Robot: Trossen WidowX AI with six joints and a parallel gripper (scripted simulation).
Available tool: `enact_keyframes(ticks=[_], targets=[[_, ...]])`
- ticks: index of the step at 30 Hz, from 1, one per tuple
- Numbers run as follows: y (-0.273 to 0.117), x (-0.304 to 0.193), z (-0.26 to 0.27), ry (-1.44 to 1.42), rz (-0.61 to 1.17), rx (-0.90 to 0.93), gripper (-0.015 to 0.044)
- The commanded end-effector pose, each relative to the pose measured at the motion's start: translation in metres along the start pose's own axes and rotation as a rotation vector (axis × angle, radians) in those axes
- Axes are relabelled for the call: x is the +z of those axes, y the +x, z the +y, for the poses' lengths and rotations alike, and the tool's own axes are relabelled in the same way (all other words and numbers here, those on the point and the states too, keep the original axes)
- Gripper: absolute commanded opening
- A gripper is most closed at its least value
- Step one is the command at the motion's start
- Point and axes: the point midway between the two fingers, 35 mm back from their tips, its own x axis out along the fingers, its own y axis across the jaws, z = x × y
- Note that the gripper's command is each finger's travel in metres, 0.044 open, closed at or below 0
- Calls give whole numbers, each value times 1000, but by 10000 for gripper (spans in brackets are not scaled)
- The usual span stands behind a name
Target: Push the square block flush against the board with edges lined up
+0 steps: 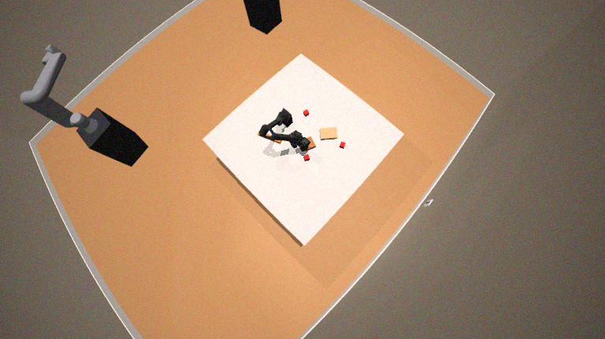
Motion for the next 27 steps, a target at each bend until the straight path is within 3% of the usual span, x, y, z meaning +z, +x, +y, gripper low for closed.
enact_keyframes(ticks=[1,27], targets=[[1,-5,1,0,3,-3,0],[0,20,3,-1,-3,0,0]])
